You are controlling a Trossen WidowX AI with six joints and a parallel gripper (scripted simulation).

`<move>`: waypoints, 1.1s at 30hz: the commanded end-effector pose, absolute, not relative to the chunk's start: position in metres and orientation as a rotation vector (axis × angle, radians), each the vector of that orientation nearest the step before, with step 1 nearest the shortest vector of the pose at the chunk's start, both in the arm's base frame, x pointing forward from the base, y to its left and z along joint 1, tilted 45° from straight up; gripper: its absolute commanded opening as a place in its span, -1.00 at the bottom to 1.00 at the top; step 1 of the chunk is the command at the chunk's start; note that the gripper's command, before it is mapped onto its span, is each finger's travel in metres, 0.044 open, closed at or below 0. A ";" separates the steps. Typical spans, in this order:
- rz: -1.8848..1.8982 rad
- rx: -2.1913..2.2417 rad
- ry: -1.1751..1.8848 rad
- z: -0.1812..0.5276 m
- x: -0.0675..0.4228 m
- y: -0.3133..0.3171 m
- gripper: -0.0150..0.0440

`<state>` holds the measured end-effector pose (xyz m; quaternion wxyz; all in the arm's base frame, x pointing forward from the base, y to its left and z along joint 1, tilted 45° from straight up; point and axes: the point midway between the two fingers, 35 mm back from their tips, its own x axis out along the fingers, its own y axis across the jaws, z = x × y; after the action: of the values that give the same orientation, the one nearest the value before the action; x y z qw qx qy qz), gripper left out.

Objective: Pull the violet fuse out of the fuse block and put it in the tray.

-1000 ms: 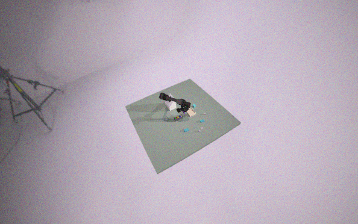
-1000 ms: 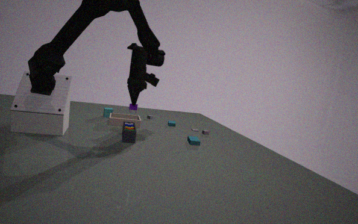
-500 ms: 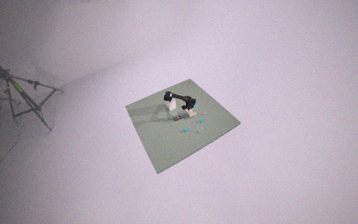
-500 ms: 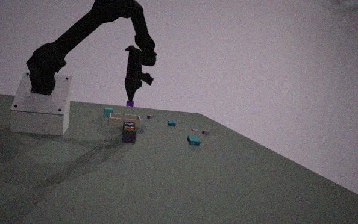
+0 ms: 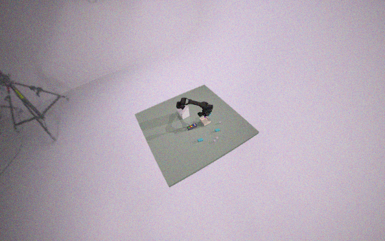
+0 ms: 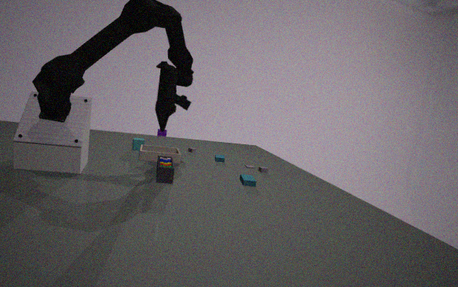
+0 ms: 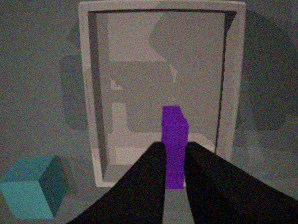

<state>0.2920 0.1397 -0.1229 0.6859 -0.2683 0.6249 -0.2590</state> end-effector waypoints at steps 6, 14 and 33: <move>-0.586 -0.598 1.404 -0.135 0.293 0.129 -0.49; -0.587 -0.598 1.403 -0.144 0.294 0.120 -0.49; -0.587 -0.586 1.401 -0.148 0.296 0.117 0.31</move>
<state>0.2954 0.1167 -0.1484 0.6866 -0.2618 0.6257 -0.2619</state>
